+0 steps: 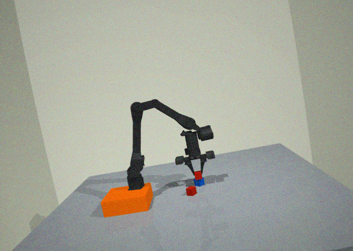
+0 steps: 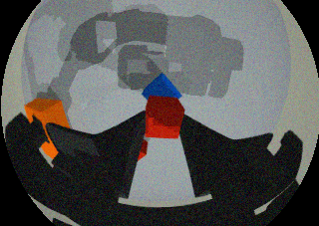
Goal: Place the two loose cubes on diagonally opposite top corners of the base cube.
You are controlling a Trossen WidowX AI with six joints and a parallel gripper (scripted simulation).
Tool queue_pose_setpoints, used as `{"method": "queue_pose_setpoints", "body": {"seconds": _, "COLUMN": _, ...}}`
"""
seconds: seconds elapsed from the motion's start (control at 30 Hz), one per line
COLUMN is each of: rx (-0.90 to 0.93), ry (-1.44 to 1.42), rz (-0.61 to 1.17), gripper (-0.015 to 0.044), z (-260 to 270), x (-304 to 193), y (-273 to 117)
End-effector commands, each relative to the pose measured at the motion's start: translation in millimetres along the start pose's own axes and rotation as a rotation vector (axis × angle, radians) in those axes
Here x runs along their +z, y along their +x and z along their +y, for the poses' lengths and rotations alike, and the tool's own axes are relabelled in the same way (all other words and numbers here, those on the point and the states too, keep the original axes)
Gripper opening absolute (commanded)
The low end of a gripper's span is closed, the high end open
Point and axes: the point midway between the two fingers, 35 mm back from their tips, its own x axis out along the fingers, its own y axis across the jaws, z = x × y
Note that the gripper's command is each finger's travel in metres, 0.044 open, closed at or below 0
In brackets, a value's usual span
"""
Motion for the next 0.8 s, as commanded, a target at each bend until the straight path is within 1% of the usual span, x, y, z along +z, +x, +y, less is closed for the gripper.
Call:
{"method": "queue_pose_setpoints", "body": {"seconds": 0.0, "rx": 0.003, "ry": 0.002, "rz": 0.003, "gripper": 0.0105, "z": 0.9, "x": -0.6, "y": 2.0}}
{"method": "queue_pose_setpoints", "body": {"seconds": 0.47, "rx": 0.003, "ry": 0.002, "rz": 0.003, "gripper": 0.0105, "z": 0.9, "x": -0.6, "y": 2.0}}
{"method": "queue_pose_setpoints", "body": {"seconds": 0.6, "rx": 0.003, "ry": 0.002, "rz": 0.003, "gripper": 0.0205, "z": 0.9, "x": -0.6, "y": 2.0}}
{"method": "queue_pose_setpoints", "body": {"seconds": 0.77, "rx": 0.003, "ry": 0.002, "rz": 0.003, "gripper": 0.0205, "z": 0.9, "x": -0.6, "y": 2.0}}
